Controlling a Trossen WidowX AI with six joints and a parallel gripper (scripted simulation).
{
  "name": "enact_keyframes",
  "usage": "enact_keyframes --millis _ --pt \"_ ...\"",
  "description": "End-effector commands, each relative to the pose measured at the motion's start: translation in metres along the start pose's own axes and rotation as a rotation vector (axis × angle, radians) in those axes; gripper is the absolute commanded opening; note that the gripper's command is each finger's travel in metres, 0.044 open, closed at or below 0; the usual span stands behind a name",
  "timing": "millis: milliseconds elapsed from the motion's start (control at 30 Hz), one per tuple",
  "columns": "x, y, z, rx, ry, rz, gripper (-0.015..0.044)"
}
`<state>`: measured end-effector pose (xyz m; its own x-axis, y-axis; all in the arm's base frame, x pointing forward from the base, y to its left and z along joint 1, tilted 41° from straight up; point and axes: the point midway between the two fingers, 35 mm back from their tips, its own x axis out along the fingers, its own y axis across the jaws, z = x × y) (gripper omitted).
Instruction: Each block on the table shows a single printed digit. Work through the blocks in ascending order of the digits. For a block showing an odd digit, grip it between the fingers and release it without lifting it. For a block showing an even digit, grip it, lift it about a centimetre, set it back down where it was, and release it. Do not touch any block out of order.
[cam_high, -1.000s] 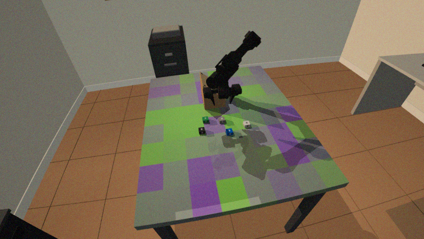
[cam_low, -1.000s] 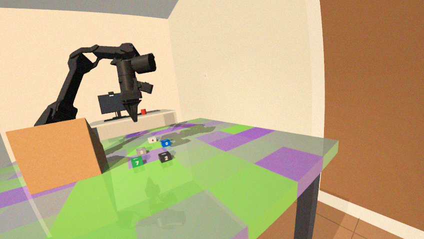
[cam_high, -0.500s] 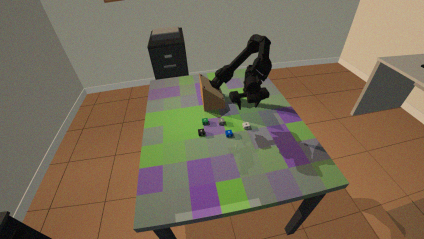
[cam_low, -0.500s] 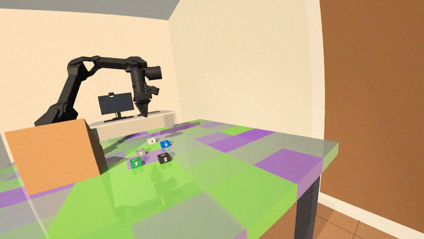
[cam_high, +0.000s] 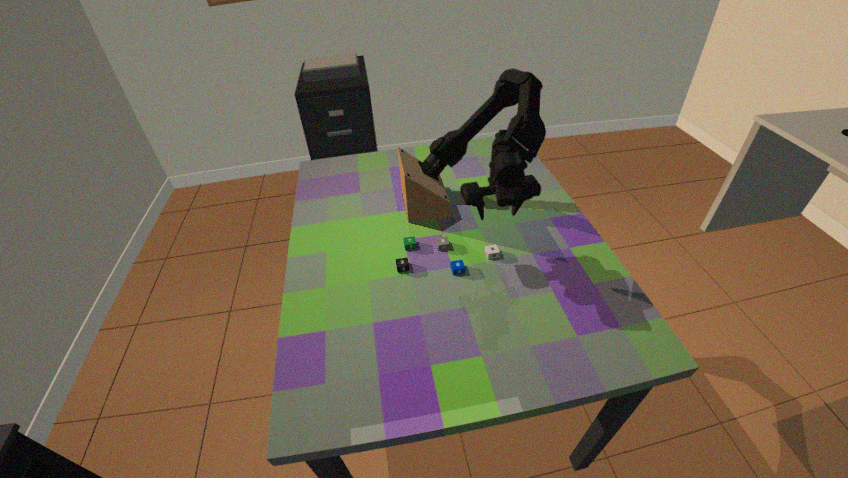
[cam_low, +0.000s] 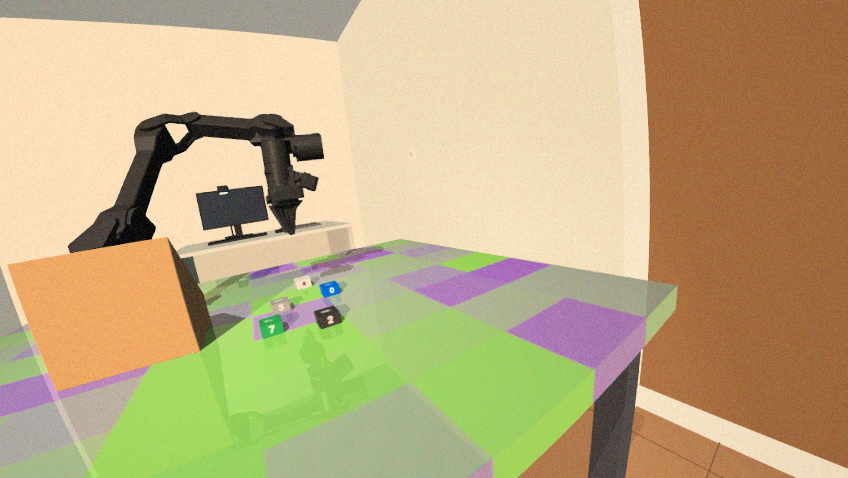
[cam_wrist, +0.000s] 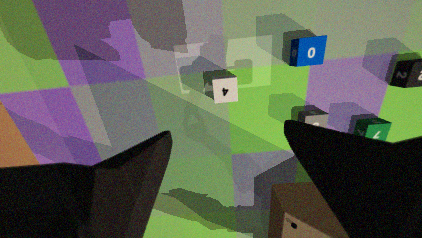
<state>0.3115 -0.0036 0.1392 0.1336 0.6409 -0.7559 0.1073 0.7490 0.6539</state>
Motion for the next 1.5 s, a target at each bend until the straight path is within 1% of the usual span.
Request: enact_keyframes --millis 0,100,300,367,1133,1167,1267,1400,1467 --pt "0.000 0.001 0.000 0.003 -0.001 0.005 0.0400" --pt "-0.001 -0.016 0.011 0.004 -0.002 0.001 0.0400" --pt "-0.001 -0.101 0.045 0.002 -0.003 -0.003 0.0400" --pt "-0.001 -0.120 0.049 0.002 -0.003 -0.001 0.0400" --pt "-0.001 -0.126 0.049 0.002 -0.003 -0.002 0.0400" --pt "-0.001 -0.138 0.047 0.002 -0.004 -0.005 0.0400" --pt "-0.003 -0.199 0.029 0.004 -0.004 -0.013 0.0400" --pt "-0.002 -0.247 0.006 0.003 -0.002 -0.010 0.0400" --pt "-0.002 -0.255 0.002 0.002 -0.002 -0.009 0.0400"
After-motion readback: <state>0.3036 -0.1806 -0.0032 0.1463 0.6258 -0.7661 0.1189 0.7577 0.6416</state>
